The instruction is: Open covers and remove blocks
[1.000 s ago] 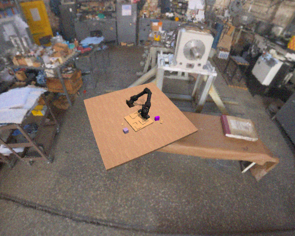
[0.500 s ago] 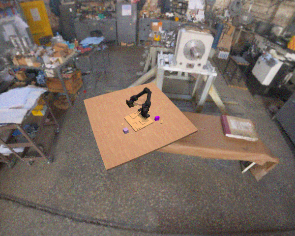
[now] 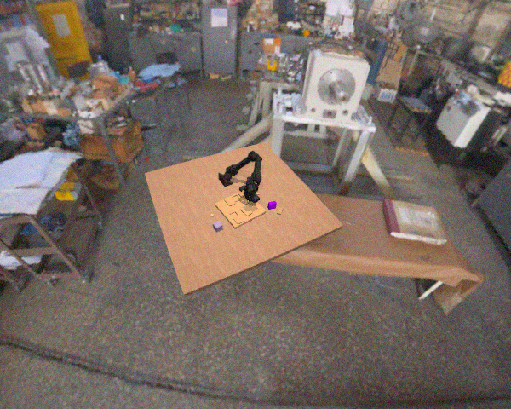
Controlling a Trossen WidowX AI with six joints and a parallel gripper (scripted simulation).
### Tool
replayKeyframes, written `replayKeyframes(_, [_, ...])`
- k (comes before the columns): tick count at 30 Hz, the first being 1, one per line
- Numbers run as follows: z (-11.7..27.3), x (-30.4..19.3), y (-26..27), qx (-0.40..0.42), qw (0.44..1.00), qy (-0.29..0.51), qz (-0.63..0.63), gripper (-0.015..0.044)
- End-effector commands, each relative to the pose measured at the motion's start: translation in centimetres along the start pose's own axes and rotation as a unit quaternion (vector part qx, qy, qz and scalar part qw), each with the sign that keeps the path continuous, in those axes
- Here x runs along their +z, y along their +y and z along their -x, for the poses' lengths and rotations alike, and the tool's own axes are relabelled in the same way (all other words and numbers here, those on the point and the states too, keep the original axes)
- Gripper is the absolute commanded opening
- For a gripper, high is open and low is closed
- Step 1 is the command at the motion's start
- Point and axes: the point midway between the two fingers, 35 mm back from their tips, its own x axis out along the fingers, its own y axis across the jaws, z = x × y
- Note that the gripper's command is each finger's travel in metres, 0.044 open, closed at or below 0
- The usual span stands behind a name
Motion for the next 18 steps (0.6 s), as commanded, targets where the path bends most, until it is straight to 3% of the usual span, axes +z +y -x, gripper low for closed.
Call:
replayKeyframes(1, [1.2,-0.1,-0.1,-0.001,1.0,0.003,0.002,0.008])
replayKeyframes(18, [4.6,-1.1,0.1,-0.001,1.0,0.006,0.001,0.008])
